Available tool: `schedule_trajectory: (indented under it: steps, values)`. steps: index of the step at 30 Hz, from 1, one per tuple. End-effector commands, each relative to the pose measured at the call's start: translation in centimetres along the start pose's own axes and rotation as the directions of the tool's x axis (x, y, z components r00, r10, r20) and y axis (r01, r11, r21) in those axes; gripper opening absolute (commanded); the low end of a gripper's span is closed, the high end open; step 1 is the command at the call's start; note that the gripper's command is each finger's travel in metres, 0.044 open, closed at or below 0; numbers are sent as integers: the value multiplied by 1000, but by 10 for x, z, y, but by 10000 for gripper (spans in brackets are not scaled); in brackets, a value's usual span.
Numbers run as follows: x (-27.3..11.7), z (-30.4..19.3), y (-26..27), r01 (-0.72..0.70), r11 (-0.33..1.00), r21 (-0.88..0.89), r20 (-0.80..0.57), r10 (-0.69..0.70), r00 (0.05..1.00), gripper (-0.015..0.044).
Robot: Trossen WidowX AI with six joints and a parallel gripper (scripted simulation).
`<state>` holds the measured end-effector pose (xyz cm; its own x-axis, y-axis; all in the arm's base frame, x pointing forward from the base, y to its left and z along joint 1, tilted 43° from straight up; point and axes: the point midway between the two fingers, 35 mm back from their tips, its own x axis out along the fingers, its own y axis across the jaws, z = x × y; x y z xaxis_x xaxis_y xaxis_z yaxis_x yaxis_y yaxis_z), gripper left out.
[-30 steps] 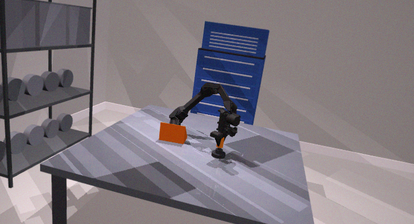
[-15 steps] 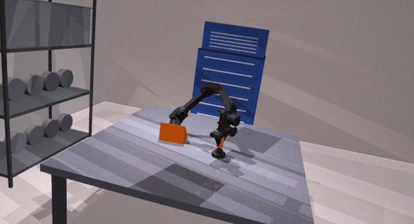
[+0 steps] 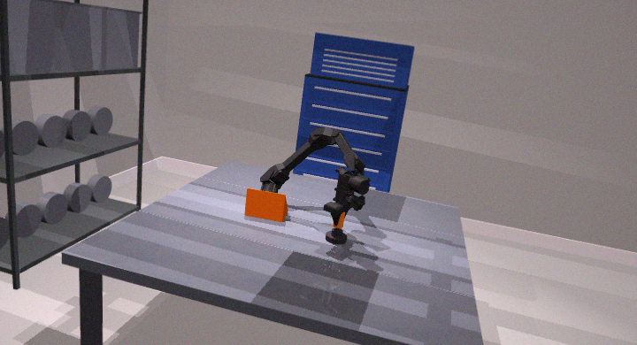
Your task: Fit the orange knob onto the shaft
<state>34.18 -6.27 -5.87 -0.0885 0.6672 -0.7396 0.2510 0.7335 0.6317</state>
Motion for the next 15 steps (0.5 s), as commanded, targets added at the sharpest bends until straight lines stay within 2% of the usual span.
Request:
schedule_trajectory:
  steps: [1, 15]
  values:
    - [-1, -1, 0, 0, 1000, -10, -1, 0, 1000, 0]
    - [-6, 1, 0, 0, 996, 86, -1, 0, 1000, 0]
